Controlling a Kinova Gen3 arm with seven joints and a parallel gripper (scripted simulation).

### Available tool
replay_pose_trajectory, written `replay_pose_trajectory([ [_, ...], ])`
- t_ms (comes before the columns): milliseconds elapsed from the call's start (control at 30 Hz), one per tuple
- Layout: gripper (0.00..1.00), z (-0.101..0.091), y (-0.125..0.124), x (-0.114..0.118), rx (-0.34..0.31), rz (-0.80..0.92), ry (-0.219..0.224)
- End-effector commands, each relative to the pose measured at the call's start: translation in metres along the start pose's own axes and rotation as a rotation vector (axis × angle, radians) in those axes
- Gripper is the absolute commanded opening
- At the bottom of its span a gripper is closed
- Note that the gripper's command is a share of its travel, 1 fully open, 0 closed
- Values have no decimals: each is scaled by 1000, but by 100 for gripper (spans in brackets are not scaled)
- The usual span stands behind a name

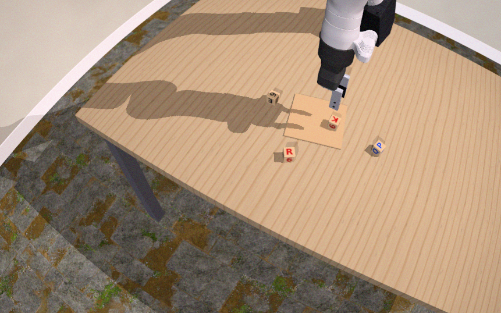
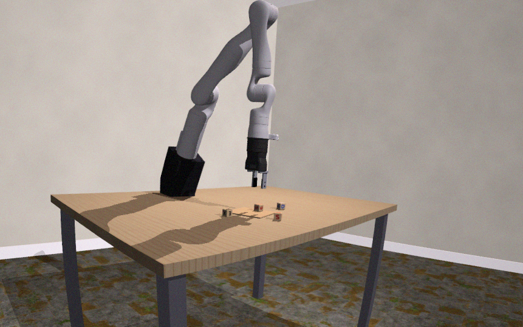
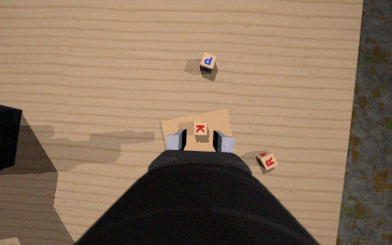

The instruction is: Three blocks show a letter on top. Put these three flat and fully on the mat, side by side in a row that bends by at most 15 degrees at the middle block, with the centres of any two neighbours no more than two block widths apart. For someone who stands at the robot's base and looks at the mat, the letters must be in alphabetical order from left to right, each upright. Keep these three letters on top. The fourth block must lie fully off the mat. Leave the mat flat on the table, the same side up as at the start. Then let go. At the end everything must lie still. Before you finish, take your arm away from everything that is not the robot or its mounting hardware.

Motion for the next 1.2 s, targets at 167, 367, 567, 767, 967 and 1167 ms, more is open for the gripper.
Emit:
replay_pose_trajectory([
  [167, 79, -5, -4, 1, 8, -13, -2],
  [367, 79, -5, -4, 1, 8, -13, -2],
  [567, 100, -5, -4, 1, 8, -13, -3],
  [767, 100, -5, -4, 0, 8, -13, -3],
  [967, 100, -5, -4, 0, 8, -13, -3],
  [1167, 100, -5, -4, 0, 8, -13, -3],
])
Point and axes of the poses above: the point where the finger pads meet when closed, its own z axis out along the fingers, its own x axis across the jaws, y = z × x, the point moved 7 cm from there along -z, back along the fingers, and after that the axes turned 13 degrees about -z, right-handed, at the moved point
